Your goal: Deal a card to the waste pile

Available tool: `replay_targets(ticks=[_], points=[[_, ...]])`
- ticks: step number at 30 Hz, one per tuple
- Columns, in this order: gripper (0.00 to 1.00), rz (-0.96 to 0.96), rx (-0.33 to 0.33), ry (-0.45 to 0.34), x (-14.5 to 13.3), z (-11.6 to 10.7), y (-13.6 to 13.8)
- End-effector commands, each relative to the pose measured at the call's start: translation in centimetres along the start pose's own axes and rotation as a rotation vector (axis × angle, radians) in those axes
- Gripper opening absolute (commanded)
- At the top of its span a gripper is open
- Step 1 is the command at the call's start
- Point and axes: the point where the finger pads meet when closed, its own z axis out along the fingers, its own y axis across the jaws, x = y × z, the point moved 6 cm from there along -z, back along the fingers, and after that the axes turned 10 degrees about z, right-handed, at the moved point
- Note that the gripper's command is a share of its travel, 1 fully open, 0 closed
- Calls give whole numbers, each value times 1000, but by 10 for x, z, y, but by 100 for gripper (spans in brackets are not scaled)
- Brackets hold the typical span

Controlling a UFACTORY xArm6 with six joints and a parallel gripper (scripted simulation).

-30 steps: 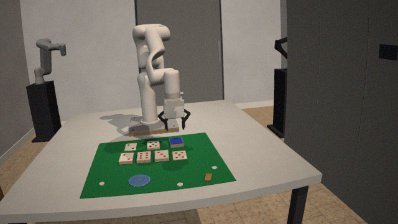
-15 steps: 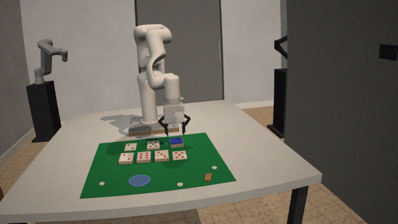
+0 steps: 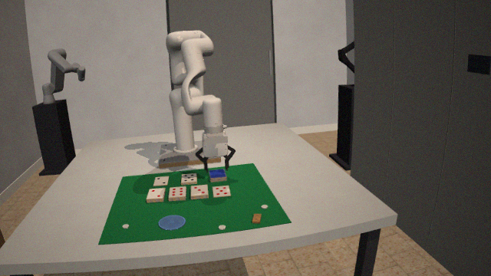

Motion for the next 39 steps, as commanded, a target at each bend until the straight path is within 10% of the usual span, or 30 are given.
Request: replay_targets(ticks=[1, 13, 14, 35, 36, 39], points=[[87, 0, 2, 4, 1, 0, -1], [87, 0, 2, 4, 1, 1, -1], [73, 0, 2, 4, 1, 1, -1], [73, 0, 2, 4, 1, 1, -1], [87, 0, 2, 4, 1, 1, -1], [87, 0, 2, 4, 1, 1, -1]])
